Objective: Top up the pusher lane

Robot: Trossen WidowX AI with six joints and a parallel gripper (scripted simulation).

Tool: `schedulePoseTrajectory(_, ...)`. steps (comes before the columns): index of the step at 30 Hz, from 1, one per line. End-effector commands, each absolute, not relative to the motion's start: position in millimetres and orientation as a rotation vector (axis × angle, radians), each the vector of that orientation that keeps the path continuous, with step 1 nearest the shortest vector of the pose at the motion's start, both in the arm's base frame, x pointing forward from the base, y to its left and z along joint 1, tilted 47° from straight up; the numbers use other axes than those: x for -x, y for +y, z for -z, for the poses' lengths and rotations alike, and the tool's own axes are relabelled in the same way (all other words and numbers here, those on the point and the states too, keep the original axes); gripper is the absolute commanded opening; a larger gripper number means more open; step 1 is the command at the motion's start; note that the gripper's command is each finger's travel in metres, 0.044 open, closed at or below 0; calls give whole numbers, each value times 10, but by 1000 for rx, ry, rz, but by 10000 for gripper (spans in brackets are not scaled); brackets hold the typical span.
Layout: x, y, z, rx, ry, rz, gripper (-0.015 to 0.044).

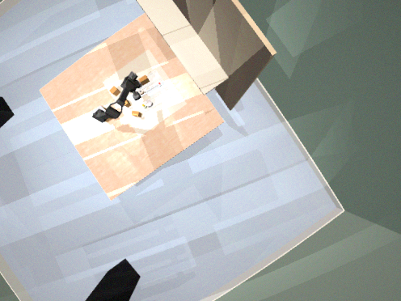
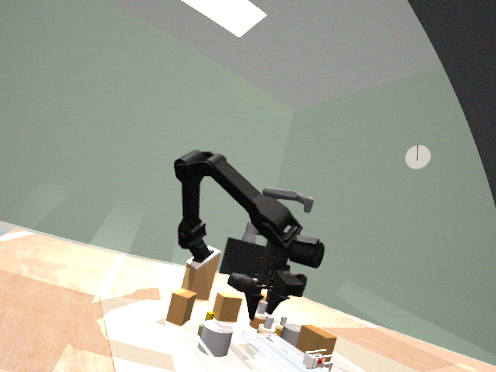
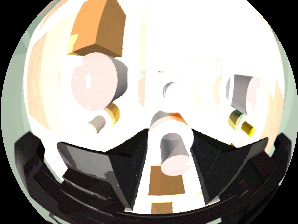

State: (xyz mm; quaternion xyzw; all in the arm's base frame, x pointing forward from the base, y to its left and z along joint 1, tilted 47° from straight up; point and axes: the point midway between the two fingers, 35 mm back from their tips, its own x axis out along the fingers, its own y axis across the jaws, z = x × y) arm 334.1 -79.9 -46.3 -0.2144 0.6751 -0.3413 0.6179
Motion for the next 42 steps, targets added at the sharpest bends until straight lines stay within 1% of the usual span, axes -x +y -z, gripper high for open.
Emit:
schedulePoseTrajectory(1, -3445, -813, 425, 493, 1517, 796, 0)
schedulePoseTrajectory(42, -3480, -841, 443, 493, 1517, 796, 0)
